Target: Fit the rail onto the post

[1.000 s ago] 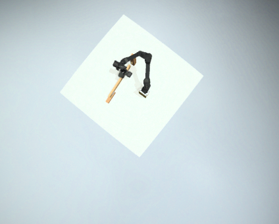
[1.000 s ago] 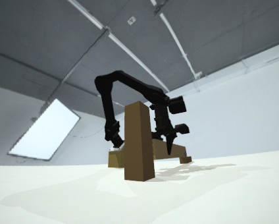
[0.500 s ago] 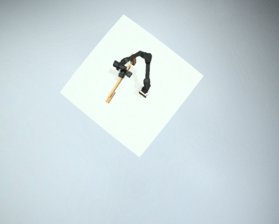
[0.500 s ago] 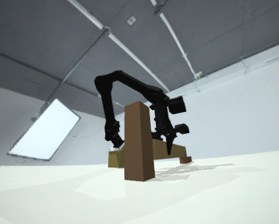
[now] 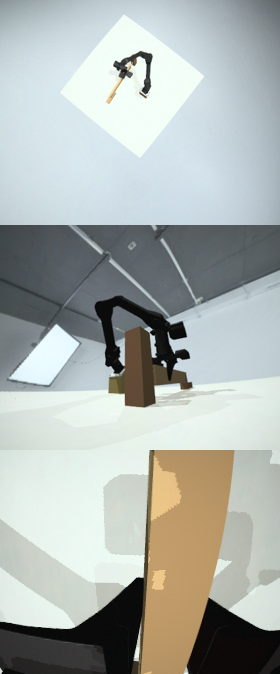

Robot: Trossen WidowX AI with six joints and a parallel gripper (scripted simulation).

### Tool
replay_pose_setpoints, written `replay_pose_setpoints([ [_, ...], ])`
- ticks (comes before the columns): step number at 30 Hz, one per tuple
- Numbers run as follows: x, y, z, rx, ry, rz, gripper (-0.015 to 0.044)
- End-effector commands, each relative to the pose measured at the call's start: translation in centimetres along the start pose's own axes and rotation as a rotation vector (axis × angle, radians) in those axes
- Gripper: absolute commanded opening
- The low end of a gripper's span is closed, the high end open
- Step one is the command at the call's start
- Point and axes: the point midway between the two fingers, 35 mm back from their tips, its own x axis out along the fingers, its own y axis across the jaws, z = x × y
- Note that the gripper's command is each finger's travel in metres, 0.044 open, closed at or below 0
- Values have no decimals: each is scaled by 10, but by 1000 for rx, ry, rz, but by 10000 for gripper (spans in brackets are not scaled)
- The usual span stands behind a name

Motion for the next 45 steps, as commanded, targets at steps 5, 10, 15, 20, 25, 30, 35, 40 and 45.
replay_pose_setpoints([
  [5,-2,-1,-1,-2,-5,-7,0],
  [10,-1,0,-3,-2,-5,-7,0],
  [15,-1,0,-4,-2,-5,-7,0],
  [20,-2,0,-6,-2,-5,-7,0],
  [25,-2,0,-8,-2,-5,-7,0],
  [30,-3,0,-9,-2,-5,-7,0],
  [35,-3,-1,-11,-2,-5,-7,0],
  [40,-4,-1,-12,-2,-5,-7,0],
  [45,-4,-1,-14,-2,-4,-7,0],
])
